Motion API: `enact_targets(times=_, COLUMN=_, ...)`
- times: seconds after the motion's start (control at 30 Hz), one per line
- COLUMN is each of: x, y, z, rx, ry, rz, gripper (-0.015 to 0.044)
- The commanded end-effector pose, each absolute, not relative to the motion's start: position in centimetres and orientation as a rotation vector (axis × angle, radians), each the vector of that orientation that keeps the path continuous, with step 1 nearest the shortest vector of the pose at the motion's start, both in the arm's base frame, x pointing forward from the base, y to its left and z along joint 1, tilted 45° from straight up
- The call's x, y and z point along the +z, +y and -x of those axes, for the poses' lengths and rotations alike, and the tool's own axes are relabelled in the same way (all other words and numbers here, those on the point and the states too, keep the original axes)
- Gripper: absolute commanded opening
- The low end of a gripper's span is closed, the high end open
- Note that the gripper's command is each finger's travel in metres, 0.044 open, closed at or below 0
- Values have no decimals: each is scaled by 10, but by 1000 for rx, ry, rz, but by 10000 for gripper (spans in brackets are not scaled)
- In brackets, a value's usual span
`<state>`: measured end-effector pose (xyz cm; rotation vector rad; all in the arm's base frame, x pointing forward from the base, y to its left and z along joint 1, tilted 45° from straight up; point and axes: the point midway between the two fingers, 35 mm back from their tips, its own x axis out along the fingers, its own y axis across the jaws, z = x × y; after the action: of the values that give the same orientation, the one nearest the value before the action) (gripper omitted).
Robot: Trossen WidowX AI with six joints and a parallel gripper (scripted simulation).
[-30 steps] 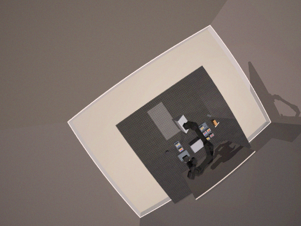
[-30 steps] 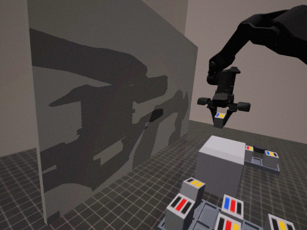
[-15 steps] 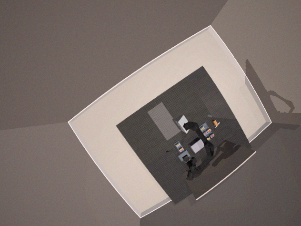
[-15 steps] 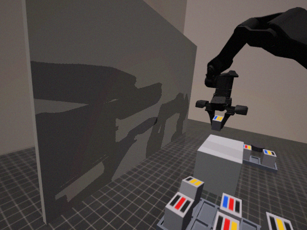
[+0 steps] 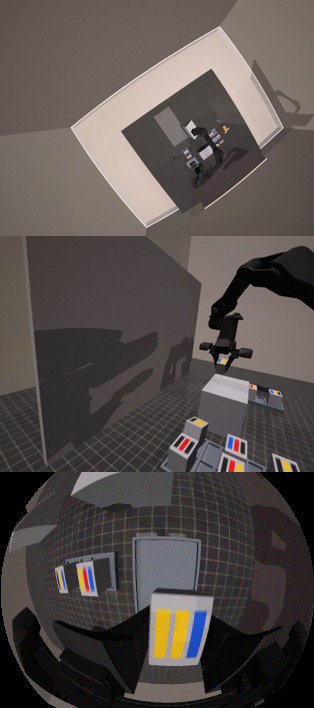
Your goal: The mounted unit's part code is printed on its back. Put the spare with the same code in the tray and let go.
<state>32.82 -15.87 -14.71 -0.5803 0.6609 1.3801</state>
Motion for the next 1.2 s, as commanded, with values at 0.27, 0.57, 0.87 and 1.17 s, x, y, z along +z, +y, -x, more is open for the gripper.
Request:
enact_targets(times=0.27, x=-156, y=-148, z=-327, rx=1380, ry=662, rz=568, gripper=0)
enact_targets(times=0.57, x=-162, y=-141, z=-327, rx=1380, ry=661, rz=567, gripper=0)
enact_targets(times=0.87, x=-168, y=-134, z=-327, rx=1381, ry=660, rz=567, gripper=0)
enact_targets(times=1.17, x=-173, y=-127, z=-326, rx=1381, ry=659, rz=566, gripper=0)
